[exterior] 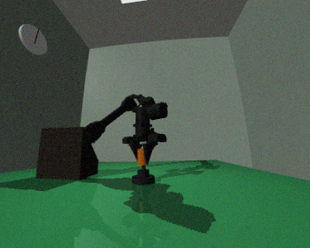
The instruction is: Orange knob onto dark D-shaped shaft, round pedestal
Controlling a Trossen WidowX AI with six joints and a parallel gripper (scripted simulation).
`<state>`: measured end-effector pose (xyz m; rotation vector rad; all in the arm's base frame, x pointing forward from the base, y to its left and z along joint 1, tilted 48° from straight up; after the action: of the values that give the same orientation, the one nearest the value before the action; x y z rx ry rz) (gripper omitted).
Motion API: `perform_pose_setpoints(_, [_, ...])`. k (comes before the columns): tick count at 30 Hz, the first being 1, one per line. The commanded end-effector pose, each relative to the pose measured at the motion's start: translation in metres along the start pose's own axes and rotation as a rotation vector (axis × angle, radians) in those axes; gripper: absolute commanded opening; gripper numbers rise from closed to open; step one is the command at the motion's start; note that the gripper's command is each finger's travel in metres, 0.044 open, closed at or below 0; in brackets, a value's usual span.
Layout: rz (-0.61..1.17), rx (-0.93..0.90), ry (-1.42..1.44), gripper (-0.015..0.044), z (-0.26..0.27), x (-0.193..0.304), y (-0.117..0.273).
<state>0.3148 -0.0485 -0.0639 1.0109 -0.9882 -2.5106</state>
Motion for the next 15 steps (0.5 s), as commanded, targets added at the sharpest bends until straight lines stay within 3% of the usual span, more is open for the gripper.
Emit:
perform_pose_setpoints(1, [0.0,0.003,0.035,0.0,-0.0029,-0.0013,0.0001])
perform_pose_setpoints(15, [0.0,0.003,0.035,0.0,-0.0011,-0.0012,0.0004])
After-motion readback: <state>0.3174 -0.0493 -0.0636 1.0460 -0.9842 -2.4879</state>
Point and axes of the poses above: the point midway between the two fingers, 35 mm back from their tips, its own y axis back along the fingers, its own z axis across the jaws, x = y × z, the point moved 3 cm from there along y, back along the fingers, and after that the axes turned 12 degrees about -y, right-handed, at the moved point
